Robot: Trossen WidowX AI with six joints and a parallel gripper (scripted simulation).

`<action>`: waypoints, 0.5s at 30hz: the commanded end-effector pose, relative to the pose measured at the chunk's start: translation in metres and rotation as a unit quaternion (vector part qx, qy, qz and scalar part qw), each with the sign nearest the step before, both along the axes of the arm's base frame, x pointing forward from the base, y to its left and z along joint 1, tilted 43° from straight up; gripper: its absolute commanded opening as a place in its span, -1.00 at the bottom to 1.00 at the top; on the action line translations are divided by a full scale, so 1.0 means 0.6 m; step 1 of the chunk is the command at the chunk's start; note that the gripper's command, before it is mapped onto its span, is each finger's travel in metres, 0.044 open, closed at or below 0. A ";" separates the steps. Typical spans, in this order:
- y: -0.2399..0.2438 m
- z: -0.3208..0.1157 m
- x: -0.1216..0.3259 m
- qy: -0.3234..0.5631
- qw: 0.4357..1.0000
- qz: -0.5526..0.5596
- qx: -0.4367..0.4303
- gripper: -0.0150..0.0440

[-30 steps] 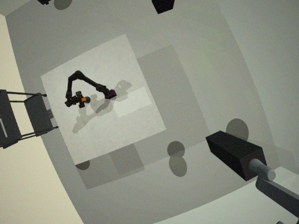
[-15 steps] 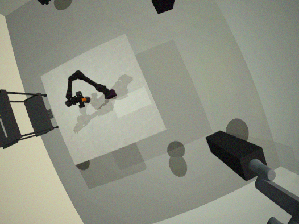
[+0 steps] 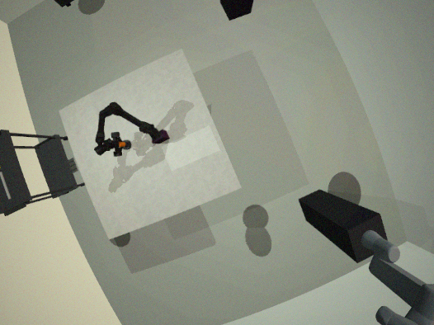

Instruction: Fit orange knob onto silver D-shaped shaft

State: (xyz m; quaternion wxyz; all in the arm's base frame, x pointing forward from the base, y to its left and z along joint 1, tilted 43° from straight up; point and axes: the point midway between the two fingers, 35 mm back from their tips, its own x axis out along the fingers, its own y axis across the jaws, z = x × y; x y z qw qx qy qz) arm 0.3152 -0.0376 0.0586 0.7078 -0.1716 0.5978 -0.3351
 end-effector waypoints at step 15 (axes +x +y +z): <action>0.001 0.000 0.010 -0.028 0.999 -0.024 0.003 -0.49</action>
